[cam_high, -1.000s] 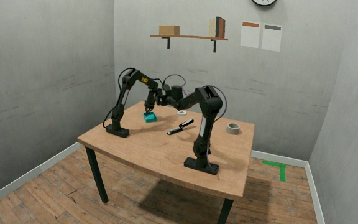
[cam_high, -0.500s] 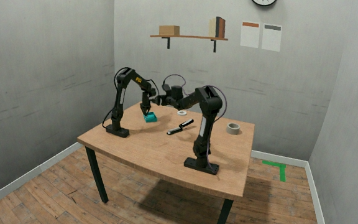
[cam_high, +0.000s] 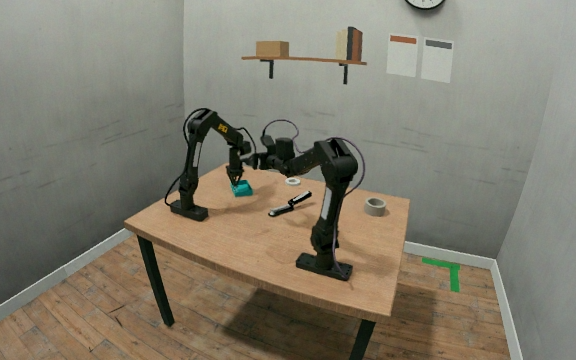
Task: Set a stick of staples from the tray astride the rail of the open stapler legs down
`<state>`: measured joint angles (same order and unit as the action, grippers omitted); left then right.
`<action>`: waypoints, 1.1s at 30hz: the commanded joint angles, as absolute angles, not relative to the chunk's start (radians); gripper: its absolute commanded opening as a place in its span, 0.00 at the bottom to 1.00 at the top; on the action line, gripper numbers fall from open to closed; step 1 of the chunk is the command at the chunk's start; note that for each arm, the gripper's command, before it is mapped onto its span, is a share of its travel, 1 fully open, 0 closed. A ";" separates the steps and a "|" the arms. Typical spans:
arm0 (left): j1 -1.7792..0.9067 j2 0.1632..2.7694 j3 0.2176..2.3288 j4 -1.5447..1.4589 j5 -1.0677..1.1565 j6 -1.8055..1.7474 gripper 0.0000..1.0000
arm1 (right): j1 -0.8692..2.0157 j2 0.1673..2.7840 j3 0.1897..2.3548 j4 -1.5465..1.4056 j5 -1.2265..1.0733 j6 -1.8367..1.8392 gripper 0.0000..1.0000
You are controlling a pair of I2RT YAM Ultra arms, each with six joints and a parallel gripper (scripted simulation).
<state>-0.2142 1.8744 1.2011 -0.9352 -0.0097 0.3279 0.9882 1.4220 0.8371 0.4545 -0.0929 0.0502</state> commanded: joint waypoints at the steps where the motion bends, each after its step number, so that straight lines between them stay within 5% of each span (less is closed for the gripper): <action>1: -0.215 1.861 1.210 -0.895 0.000 0.313 0.27 | 0.992 1.403 0.836 0.433 -0.085 0.058 1.00; 33: -0.223 1.943 1.156 -0.767 0.000 0.312 0.27 | 0.992 1.403 0.836 0.433 -0.085 0.058 1.00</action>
<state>-0.2142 1.9430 1.1519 -0.7895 -0.0086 0.3187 0.9882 1.4220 0.8371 0.4545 -0.0929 0.0502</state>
